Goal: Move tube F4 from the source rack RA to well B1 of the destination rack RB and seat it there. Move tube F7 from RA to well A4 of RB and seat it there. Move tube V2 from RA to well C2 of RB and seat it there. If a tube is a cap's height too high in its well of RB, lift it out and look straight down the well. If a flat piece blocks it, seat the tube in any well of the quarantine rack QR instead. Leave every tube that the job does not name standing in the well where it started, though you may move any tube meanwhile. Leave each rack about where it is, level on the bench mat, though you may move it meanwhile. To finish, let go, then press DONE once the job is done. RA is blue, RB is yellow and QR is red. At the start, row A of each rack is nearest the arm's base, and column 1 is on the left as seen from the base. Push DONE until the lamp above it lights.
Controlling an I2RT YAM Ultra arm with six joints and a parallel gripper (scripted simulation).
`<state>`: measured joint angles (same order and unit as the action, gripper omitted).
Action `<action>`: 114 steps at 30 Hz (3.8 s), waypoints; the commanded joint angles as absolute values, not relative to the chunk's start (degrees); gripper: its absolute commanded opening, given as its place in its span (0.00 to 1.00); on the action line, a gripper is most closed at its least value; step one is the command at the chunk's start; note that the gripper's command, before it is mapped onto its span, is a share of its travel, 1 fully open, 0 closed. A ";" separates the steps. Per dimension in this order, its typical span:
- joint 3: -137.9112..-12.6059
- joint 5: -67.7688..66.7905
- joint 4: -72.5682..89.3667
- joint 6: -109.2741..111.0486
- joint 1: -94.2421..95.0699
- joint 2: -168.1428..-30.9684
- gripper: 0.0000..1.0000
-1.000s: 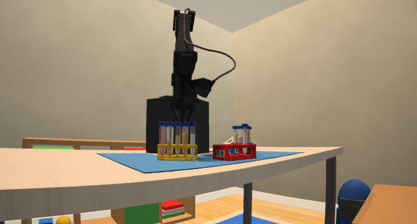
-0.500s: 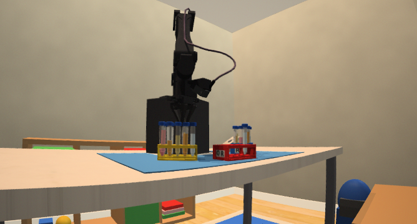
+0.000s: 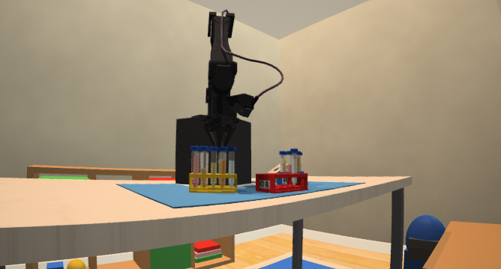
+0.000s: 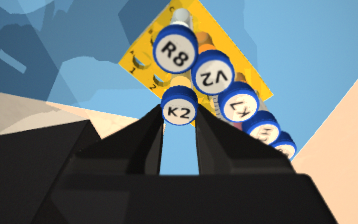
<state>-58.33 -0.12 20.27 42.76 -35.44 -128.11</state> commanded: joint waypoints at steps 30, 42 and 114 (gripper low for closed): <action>-59.72 -1.18 17.64 43.09 -36.48 -129.59 0.00; -59.72 -1.18 17.64 43.09 -36.49 -129.60 0.24; -56.64 -0.68 23.40 42.82 -36.20 -122.60 0.30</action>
<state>-57.87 -0.67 20.86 42.76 -35.75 -124.86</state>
